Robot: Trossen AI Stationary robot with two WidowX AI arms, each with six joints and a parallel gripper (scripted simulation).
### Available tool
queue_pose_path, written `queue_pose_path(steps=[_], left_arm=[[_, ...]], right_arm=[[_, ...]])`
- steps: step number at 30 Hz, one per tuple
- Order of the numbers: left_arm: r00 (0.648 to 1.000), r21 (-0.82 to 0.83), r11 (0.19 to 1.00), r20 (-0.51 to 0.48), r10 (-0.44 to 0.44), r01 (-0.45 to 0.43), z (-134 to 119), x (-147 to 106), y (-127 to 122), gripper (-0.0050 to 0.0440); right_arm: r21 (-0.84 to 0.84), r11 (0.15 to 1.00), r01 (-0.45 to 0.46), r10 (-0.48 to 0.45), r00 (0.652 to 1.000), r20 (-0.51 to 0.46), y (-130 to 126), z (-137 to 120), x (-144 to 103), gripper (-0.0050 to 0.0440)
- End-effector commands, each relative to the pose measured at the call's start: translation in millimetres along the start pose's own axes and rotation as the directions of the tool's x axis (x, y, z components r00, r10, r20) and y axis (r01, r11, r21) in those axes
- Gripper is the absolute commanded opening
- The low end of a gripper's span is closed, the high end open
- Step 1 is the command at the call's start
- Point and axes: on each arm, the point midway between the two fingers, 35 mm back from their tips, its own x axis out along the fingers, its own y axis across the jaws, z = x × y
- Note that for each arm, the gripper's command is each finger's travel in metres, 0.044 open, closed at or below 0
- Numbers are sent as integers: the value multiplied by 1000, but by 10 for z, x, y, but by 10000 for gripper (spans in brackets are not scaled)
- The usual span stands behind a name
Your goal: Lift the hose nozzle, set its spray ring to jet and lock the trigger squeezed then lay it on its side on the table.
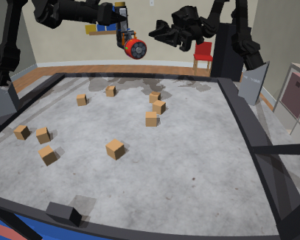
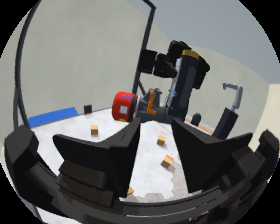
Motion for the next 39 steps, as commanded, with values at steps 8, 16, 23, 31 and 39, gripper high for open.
queue_pose_path(steps=[8, 16, 23, 31, 39], left_arm=[[1000, -29, 1000, 23, 0, 1, 101, -1, 27, 169], [1000, -29, 1000, 23, 0, 1, 101, -1, 27, 169], [1000, -29, 1000, 23, 0, 1, 101, -1, 27, 169], [1000, -29, 1000, 23, 0, 1, 101, -1, 27, 169], [1000, -29, 1000, 23, 0, 1, 101, -1, 27, 169]], right_arm=[[156, 988, 9, -12, 1000, 19, -111, 94, 20, 171], [161, 987, 9, -12, 1000, 18, -113, 95, 69, 171], [162, 987, 10, -13, 1000, 17, -112, 92, 174, 171], [164, 986, 11, -14, 1000, 16, -112, 90, 291, 171], [165, 986, 11, -14, 1000, 16, -111, 89, 427, 171]])
